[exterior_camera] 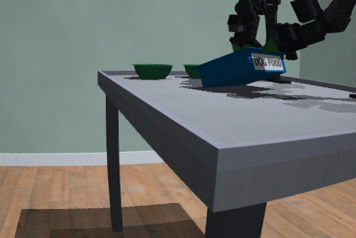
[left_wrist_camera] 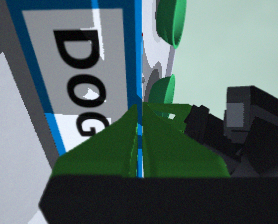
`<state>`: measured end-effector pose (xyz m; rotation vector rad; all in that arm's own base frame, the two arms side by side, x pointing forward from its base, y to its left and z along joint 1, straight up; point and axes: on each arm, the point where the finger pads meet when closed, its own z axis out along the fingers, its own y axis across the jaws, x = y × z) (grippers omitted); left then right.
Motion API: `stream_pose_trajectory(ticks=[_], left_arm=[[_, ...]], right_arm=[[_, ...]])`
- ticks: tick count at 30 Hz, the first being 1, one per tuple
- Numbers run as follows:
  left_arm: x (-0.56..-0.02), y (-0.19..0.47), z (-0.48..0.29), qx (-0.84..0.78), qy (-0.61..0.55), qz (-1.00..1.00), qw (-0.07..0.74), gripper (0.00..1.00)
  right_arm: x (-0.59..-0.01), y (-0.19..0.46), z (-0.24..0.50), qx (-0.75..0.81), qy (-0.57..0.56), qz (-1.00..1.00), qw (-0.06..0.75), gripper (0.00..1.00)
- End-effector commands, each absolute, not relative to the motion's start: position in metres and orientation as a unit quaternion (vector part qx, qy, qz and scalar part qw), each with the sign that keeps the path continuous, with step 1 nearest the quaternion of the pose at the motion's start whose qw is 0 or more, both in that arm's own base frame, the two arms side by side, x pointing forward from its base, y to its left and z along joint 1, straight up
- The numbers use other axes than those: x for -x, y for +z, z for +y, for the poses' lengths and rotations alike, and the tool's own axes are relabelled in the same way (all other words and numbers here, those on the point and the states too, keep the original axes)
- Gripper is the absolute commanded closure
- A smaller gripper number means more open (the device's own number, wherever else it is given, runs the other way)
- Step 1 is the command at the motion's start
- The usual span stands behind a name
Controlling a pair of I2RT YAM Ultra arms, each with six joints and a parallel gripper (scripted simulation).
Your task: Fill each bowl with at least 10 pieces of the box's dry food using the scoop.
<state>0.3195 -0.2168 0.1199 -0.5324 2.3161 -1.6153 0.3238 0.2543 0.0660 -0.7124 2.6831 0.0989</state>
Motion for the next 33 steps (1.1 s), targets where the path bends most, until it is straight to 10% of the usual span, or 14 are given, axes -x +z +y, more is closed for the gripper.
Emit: stream_pose_trajectory(ticks=[1, 33], left_arm=[[-0.330, 0.165, -0.226, 0.122, -0.585, 0.779, 0.189, 1.00], [-0.330, 0.165, -0.226, 0.122, -0.585, 0.779, 0.189, 1.00]], right_arm=[[-0.336, 0.091, 0.267, 0.252, 0.055, 0.937, 0.237, 1.00], [-0.330, 0.105, 0.262, 0.230, 0.099, 0.876, 0.413, 1.00]])
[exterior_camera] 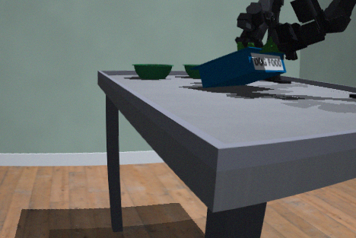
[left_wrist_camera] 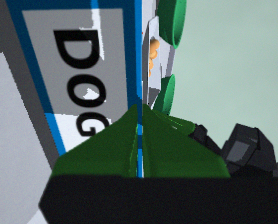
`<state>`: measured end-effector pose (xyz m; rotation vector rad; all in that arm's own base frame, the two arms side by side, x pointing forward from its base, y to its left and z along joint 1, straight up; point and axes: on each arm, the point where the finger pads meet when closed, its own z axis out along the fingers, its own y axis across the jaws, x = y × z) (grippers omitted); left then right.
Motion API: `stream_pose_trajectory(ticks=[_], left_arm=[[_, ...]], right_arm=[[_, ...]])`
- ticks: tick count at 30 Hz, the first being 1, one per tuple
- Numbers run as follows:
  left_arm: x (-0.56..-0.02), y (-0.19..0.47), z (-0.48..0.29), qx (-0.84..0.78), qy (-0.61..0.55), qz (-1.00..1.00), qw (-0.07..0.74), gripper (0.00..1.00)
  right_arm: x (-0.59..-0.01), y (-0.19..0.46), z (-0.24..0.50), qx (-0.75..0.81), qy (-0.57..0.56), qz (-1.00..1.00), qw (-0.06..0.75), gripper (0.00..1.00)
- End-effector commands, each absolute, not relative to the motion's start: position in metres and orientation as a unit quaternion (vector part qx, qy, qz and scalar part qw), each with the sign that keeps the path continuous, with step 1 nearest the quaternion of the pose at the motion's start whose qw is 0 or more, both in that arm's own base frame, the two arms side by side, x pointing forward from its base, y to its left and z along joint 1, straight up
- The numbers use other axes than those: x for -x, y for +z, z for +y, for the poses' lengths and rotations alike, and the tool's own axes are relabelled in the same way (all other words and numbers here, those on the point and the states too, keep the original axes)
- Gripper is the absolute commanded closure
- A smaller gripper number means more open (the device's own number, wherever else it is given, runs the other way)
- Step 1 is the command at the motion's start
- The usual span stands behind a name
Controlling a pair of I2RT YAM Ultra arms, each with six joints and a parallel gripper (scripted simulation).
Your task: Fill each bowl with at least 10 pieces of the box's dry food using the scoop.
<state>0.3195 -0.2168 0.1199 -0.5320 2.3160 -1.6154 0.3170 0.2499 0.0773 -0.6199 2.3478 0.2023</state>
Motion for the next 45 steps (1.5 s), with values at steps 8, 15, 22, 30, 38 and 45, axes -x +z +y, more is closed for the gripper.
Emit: stream_pose_trajectory(ticks=[8, 15, 22, 30, 38, 45], left_arm=[[-0.330, 0.165, -0.226, 0.122, -0.585, 0.779, 0.189, 1.00], [-0.330, 0.165, -0.226, 0.122, -0.585, 0.779, 0.189, 1.00], [-0.330, 0.165, -0.226, 0.122, -0.585, 0.779, 0.189, 1.00], [-0.330, 0.165, -0.226, 0.122, -0.585, 0.779, 0.189, 1.00], [-0.330, 0.165, -0.226, 0.122, -0.585, 0.779, 0.189, 1.00], [-0.330, 0.165, -0.226, 0.122, -0.585, 0.779, 0.189, 1.00]], right_arm=[[-0.327, 0.108, 0.259, 0.224, 0.108, 0.860, 0.445, 1.00], [-0.335, 0.126, 0.260, 0.213, 0.114, 0.851, 0.466, 1.00], [-0.331, 0.113, 0.259, 0.219, 0.109, 0.857, 0.454, 1.00], [-0.320, 0.137, 0.255, 0.219, 0.105, 0.867, 0.435, 1.00], [-0.330, 0.156, 0.257, 0.206, 0.116, 0.856, 0.460, 1.00], [-0.336, 0.169, 0.253, 0.202, 0.116, 0.849, 0.474, 1.00]])
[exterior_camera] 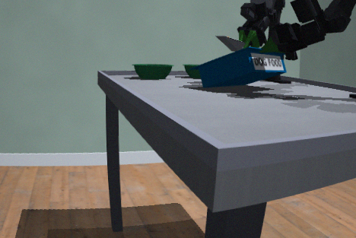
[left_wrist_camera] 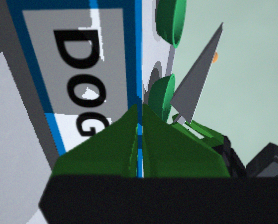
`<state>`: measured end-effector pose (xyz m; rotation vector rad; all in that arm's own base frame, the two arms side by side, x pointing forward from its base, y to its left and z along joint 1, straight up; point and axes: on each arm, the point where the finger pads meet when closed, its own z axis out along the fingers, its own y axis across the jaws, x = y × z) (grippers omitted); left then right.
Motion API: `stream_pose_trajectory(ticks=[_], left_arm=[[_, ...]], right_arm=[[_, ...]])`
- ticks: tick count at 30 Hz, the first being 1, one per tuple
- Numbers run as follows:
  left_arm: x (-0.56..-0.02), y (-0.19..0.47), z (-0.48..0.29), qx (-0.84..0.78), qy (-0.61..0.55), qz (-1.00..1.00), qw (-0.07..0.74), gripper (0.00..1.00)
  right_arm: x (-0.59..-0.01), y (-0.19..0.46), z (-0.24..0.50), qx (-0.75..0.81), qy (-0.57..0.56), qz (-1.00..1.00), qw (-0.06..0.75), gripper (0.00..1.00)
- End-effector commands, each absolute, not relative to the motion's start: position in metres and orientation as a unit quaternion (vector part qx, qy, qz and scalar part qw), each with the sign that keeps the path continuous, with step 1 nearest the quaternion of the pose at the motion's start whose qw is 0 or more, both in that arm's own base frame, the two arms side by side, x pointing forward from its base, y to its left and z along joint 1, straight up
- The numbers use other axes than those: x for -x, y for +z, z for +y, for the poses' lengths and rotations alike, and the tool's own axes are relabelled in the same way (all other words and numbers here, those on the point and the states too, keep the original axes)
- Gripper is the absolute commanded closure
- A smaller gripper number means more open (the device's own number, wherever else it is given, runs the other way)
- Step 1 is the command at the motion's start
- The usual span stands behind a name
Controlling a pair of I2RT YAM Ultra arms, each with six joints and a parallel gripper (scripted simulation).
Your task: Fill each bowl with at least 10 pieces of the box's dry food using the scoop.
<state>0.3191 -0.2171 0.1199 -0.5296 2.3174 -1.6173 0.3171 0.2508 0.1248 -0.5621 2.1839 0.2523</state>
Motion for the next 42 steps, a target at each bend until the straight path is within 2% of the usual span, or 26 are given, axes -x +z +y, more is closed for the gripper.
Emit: stream_pose_trajectory(ticks=[1, 8, 13, 24, 27, 28, 33, 37, 42], left_arm=[[-0.330, 0.165, -0.226, 0.122, -0.585, 0.779, 0.189, 1.00], [-0.330, 0.165, -0.226, 0.122, -0.585, 0.779, 0.189, 1.00], [-0.330, 0.165, -0.226, 0.122, -0.585, 0.779, 0.189, 1.00], [-0.330, 0.165, -0.226, 0.122, -0.585, 0.779, 0.189, 1.00], [-0.330, 0.165, -0.226, 0.122, -0.585, 0.779, 0.189, 1.00], [-0.330, 0.165, -0.226, 0.122, -0.585, 0.779, 0.189, 1.00], [-0.330, 0.165, -0.226, 0.122, -0.585, 0.779, 0.189, 1.00], [-0.330, 0.165, -0.226, 0.122, -0.585, 0.779, 0.189, 1.00], [-0.330, 0.165, -0.226, 0.122, -0.585, 0.779, 0.189, 1.00]], right_arm=[[-0.329, 0.156, 0.250, 0.215, 0.112, 0.861, 0.447, 1.00], [-0.341, 0.125, 0.220, 0.212, 0.088, 0.890, 0.395, 1.00], [-0.350, 0.146, 0.206, 0.193, 0.090, 0.884, 0.417, 1.00], [-0.378, 0.145, 0.143, 0.134, 0.059, 0.895, 0.421, 1.00], [-0.379, 0.143, 0.137, 0.129, 0.055, 0.898, 0.418, 1.00], [-0.367, 0.120, 0.128, 0.129, 0.047, 0.913, 0.384, 1.00], [-0.381, 0.122, 0.099, 0.097, 0.034, 0.912, 0.398, 1.00], [-0.376, 0.099, 0.073, 0.077, 0.020, 0.925, 0.372, 1.00], [-0.400, 0.120, 0.047, 0.047, 0.010, 0.916, 0.398, 1.00]])
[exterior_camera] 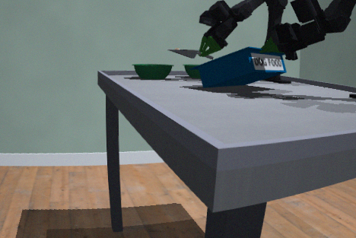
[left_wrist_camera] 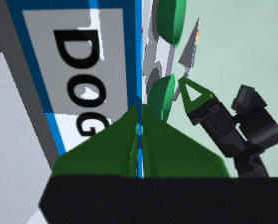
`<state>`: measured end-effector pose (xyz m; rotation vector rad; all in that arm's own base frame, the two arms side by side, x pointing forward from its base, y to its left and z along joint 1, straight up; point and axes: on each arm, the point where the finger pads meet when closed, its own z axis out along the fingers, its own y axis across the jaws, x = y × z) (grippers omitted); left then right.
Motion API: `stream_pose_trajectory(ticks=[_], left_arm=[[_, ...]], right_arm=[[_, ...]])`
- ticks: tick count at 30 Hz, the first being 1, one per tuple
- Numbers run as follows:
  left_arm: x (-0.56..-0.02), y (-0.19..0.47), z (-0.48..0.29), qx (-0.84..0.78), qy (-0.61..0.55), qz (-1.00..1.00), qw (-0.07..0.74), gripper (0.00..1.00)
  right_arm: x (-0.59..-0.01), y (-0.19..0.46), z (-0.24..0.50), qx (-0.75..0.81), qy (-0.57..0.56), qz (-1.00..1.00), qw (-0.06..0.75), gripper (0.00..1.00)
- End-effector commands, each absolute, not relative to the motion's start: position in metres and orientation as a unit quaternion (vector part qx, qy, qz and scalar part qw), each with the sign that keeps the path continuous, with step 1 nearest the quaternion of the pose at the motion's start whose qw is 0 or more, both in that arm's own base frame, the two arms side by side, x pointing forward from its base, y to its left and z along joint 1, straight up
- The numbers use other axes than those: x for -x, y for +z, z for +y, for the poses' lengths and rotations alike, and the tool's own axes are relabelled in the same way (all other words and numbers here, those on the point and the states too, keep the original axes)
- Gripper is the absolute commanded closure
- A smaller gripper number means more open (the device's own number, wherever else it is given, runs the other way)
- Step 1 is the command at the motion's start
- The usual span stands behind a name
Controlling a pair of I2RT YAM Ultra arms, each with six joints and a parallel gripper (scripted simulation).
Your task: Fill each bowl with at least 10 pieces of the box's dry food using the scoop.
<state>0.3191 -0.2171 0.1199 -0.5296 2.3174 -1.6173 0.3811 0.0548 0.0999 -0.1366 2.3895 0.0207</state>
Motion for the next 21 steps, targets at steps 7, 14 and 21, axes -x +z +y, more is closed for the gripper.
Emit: stream_pose_trajectory(ticks=[7, 14, 21], left_arm=[[-0.330, 0.165, -0.226, 0.122, -0.585, 0.779, 0.189, 1.00], [-0.330, 0.165, -0.226, 0.122, -0.585, 0.779, 0.189, 1.00], [-0.330, 0.165, -0.226, 0.122, -0.585, 0.779, 0.189, 1.00]], right_arm=[[-0.407, 0.120, 0.017, 0.018, -0.003, 0.915, 0.404, 1.00], [-0.413, 0.117, -0.017, -0.013, -0.014, 0.913, 0.407, 1.00], [-0.413, 0.112, -0.028, -0.033, -0.025, 0.915, 0.401, 1.00]])
